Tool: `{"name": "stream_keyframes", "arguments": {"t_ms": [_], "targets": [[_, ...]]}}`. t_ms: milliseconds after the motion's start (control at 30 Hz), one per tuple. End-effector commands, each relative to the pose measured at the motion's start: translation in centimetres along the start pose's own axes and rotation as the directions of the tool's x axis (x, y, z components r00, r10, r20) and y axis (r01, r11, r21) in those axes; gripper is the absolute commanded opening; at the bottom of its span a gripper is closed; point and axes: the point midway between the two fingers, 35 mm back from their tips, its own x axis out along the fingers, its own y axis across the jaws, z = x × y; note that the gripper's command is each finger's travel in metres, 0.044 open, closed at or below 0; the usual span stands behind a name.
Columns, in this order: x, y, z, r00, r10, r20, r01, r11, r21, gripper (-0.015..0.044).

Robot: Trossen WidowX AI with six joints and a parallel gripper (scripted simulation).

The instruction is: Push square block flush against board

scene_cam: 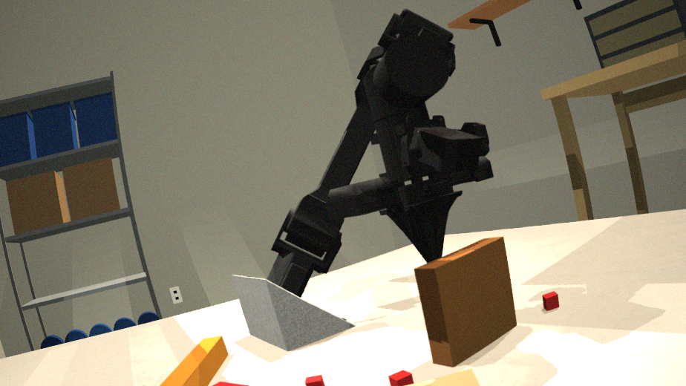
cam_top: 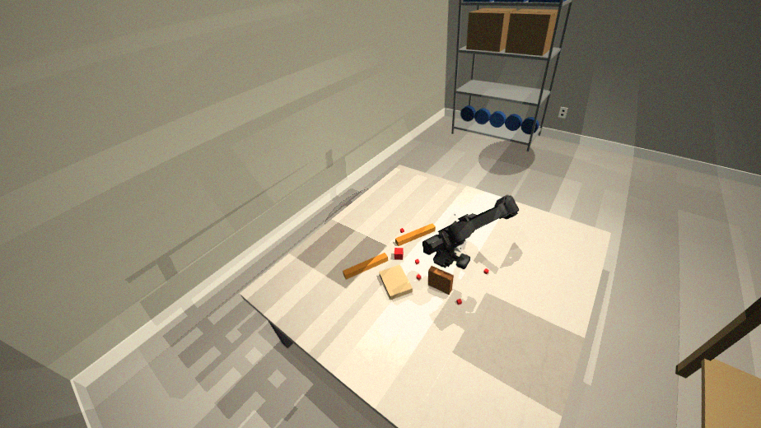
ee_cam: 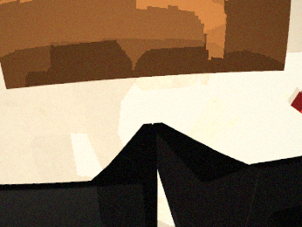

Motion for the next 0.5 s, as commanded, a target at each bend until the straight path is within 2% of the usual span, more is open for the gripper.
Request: {"name": "stream_keyframes", "arguments": {"t_ms": [0,467], "targets": [[0.71,0.03,-0.03,1.0,0.007,0.007,-0.007,1.0,0.005,0.0],[0.62,0.04,0.78,1.0,0.006,0.008,-0.007,1.0,0.004,0.0]]}}
